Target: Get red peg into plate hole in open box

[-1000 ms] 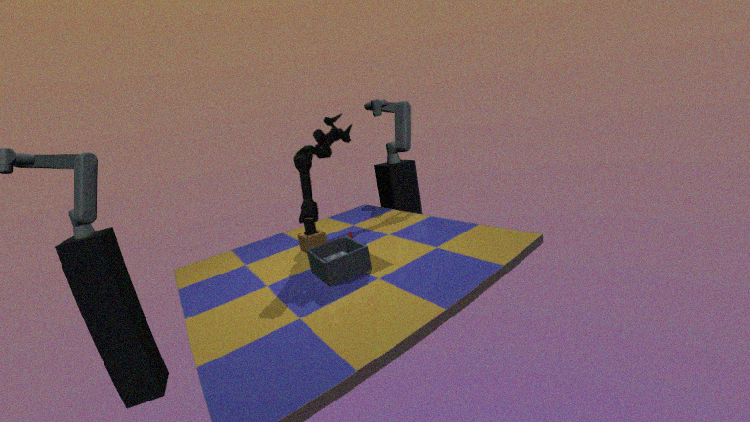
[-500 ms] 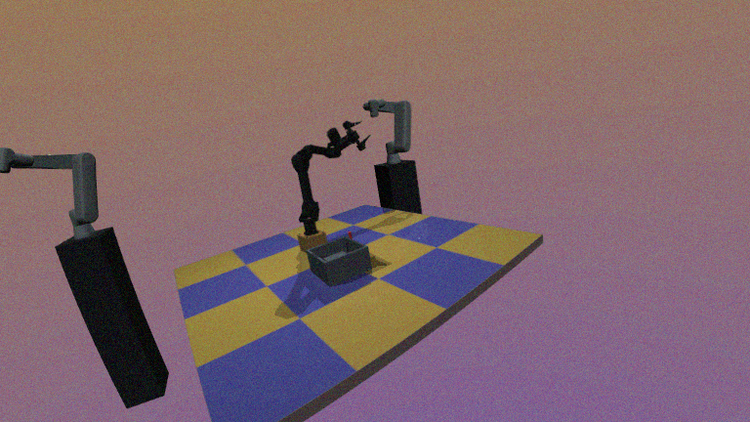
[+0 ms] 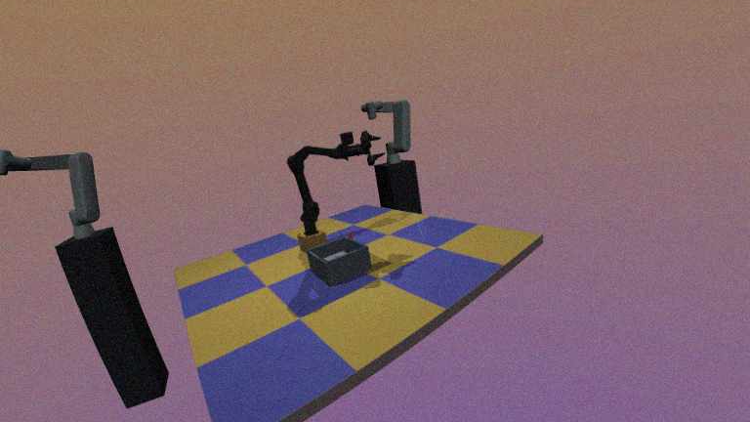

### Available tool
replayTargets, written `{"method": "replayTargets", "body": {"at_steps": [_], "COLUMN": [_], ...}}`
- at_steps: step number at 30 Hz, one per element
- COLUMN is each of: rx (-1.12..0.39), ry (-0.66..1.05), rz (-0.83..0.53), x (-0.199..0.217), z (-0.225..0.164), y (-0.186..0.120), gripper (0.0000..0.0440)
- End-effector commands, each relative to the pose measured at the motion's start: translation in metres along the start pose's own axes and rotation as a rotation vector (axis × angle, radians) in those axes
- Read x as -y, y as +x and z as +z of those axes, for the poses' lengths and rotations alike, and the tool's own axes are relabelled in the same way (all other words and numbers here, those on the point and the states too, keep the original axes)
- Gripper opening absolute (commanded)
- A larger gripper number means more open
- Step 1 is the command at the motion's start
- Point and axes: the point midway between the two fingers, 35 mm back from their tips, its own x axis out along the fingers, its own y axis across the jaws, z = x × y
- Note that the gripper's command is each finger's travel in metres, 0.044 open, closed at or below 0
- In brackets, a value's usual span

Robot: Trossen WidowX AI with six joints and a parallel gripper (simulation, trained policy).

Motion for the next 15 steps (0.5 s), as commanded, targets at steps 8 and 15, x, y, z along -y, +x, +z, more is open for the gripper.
{"method": "replayTargets", "body": {"at_steps": [8, 15], "rx": [-0.033, -0.059], "ry": [-0.094, -0.084], "rz": [-0.358, -0.604], "x": [0.108, 0.173], "z": [0.051, 0.081], "y": [-0.011, -0.040], "gripper": [0.0440, 0.0440]}}
